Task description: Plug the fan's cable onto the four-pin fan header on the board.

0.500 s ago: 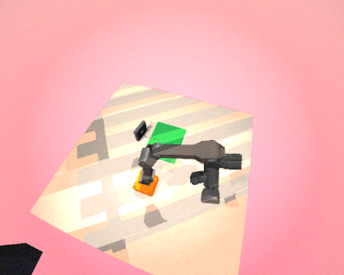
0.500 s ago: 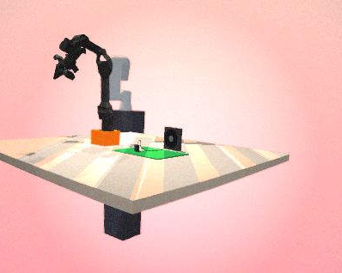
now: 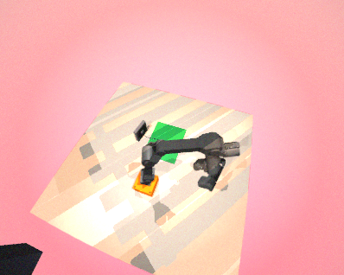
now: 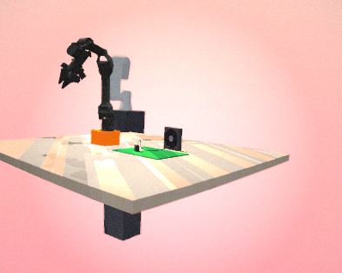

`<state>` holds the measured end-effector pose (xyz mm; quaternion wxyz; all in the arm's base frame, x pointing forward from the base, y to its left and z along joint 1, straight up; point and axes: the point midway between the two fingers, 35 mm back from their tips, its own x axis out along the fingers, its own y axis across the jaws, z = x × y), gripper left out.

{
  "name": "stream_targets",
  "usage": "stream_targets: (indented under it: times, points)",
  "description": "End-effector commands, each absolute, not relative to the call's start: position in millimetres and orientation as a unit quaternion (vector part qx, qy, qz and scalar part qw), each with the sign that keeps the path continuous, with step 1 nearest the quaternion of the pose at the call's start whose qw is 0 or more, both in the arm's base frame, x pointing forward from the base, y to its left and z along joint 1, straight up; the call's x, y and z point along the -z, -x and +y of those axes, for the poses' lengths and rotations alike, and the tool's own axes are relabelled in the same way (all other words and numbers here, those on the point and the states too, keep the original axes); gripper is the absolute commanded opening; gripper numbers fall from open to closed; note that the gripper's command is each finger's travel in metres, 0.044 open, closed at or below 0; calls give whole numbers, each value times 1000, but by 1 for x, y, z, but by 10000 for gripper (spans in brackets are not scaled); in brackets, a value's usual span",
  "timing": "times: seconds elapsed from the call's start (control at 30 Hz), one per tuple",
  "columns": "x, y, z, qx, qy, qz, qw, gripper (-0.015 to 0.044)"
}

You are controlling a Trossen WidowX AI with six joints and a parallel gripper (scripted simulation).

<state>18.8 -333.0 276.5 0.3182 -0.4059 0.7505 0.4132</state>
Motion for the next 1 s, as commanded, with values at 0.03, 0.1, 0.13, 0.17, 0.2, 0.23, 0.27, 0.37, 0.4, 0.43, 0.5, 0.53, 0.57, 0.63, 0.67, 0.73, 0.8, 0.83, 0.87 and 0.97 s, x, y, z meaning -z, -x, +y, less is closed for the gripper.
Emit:
stream_targets:
  times: [0.03, 0.1, 0.13, 0.17, 0.2, 0.23, 0.27, 0.37, 0.4, 0.43, 0.5, 0.53, 0.57, 0.63, 0.67, 0.73, 0.8, 0.83, 0.87, 0.97]
  points:
    - [-235, -91, -321, -293, 378, 765, 431, 440]
    - [-228, -106, -316, -266, 364, 766, 457, 440]
    - [-224, -114, -314, -252, 357, 767, 470, 440]
    - [-220, -121, -311, -239, 349, 767, 482, 440]
    - [-216, -128, -308, -226, 341, 767, 494, 440]
    - [-212, -135, -304, -214, 332, 767, 506, 440]
    - [-209, -142, -301, -202, 322, 767, 517, 440]
    - [-198, -162, -290, -166, 291, 765, 549, 440]
    - [-194, -169, -285, -155, 280, 765, 559, 440]
    - [-191, -175, -281, -143, 268, 764, 569, 440]
    - [-184, -188, -272, -121, 243, 762, 587, 440]
    - [-180, -194, -267, -111, 230, 761, 596, 440]
    - [-177, -200, -262, -100, 217, 761, 604, 440]
    - [-170, -211, -251, -79, 189, 759, 619, 440]
    - [-166, -217, -246, -69, 174, 758, 625, 440]
    - [-160, -227, -234, -48, 143, 755, 637, 440]
    - [-153, -237, -222, -28, 112, 753, 647, 440]
    - [-150, -241, -216, -19, 96, 753, 651, 440]
    - [-147, -246, -210, -9, 80, 752, 655, 440]
    - [-137, -258, -191, 20, 30, 749, 661, 440]
